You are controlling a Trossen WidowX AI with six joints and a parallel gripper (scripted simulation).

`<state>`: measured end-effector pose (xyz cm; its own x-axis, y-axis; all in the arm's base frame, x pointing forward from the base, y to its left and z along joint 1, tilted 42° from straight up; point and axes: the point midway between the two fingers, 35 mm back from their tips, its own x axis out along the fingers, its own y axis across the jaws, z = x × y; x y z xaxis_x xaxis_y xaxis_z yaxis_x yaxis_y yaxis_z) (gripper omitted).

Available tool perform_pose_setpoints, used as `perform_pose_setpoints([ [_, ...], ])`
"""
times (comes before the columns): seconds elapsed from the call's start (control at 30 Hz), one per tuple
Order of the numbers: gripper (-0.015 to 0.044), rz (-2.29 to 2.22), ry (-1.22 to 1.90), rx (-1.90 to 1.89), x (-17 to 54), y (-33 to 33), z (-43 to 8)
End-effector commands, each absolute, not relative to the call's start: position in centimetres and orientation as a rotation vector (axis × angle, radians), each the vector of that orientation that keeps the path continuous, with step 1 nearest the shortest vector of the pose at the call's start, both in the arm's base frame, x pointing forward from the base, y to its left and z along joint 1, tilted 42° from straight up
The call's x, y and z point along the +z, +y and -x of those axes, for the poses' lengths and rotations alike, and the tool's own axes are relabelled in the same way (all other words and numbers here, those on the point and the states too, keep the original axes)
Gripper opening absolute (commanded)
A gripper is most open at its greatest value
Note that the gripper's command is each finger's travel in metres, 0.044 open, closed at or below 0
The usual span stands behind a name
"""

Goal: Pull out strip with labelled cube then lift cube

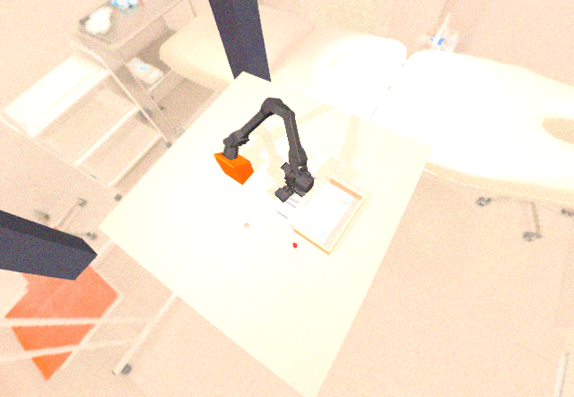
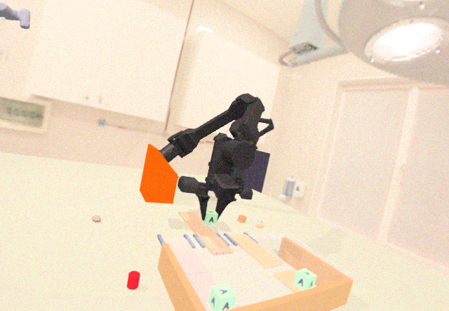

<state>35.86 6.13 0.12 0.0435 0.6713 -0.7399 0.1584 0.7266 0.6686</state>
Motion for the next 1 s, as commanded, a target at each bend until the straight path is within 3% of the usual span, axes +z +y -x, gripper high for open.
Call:
perform_pose_setpoints([
  [0.0,0.0,-0.707,1.508,0.451,0.1,6.0,-34.8],
  [0.43,0.0,-0.708,1.51,0.45,-0.5,5.7,-30.3],
  [0.97,0.0,-0.707,1.511,0.449,2.1,3.3,-30.1],
])
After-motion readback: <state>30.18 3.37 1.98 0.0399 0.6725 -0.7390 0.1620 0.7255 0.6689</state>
